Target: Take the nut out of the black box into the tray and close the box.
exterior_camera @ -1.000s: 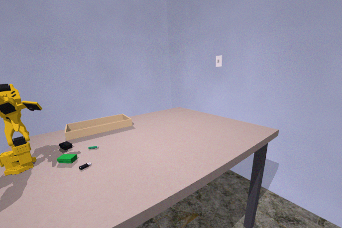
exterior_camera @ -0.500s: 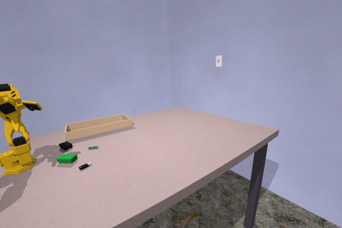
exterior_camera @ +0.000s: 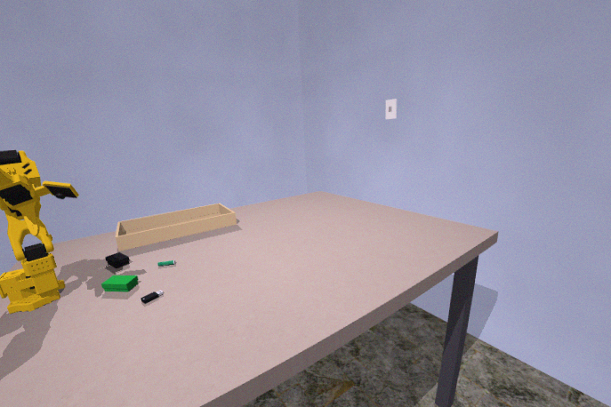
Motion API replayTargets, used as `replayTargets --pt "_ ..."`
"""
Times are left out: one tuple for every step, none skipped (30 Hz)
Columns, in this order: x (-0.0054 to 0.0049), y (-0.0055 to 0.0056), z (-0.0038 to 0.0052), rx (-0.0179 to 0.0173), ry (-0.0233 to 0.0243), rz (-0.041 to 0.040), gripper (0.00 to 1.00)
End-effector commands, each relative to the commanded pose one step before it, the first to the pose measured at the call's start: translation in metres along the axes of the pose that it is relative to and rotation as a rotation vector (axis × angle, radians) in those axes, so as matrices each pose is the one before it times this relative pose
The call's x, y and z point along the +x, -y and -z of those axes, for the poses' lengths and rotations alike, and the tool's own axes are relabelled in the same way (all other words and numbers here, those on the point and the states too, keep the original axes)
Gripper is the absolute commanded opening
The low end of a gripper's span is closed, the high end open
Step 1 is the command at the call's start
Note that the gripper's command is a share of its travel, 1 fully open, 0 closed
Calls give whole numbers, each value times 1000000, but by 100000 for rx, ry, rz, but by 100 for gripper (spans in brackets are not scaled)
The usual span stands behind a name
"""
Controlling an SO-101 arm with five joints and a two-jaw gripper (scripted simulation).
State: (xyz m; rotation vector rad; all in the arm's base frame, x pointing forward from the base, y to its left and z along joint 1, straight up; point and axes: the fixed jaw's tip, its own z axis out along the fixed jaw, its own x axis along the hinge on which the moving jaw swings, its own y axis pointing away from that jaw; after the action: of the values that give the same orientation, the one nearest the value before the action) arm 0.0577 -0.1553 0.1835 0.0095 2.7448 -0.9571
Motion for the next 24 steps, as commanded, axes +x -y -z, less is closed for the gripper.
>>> replayTargets --pt "-8749 -3886 -2359 -2587 3106 4919 97" --pt "-2673 -1611 -1084 -1063 860 1536 96" --pt "0 0 0 0 0 0 96" --pt "0 0 0 0 0 0 96" --pt "-2957 -1780 -1194 -1167 944 1706 95" --pt "-3244 -1953 -1306 -1274 1021 1882 94" --pt "-3538 -2127 -1412 -1378 1100 2057 93" --pt "-3833 -2300 -1523 -1474 1166 2232 92" --pt "-4110 -2462 -1626 -1574 1231 2417 91" --pt "-4398 -2627 -1730 -1667 1293 2592 90" --pt "-4669 -2787 -1823 -1753 1345 2770 89" --pt "-4942 -2940 -1917 -1833 1389 2944 88" --pt "-5201 -3089 -2011 -1911 1427 3118 86" --pt "-5447 -3225 -2097 -1978 1457 3286 85" --pt "-5684 -3355 -2176 -2044 1477 3452 84" --pt "-5905 -3473 -2244 -2095 1491 3607 82" --pt "-6110 -3584 -2318 -2146 1493 3763 81" --pt "-6302 -3684 -2378 -2185 1490 3903 79" --pt "-6470 -3770 -2435 -2219 1476 4040 77" --pt "0 0 0 0 0 0 77" --pt "0 0 0 0 0 0 77" --pt "-6627 -3849 -2485 -2246 1456 4165 76" --pt "-6759 -3910 -2522 -2263 1423 4283 74" --pt "-6868 -3962 -2562 -2273 1386 4385 72"
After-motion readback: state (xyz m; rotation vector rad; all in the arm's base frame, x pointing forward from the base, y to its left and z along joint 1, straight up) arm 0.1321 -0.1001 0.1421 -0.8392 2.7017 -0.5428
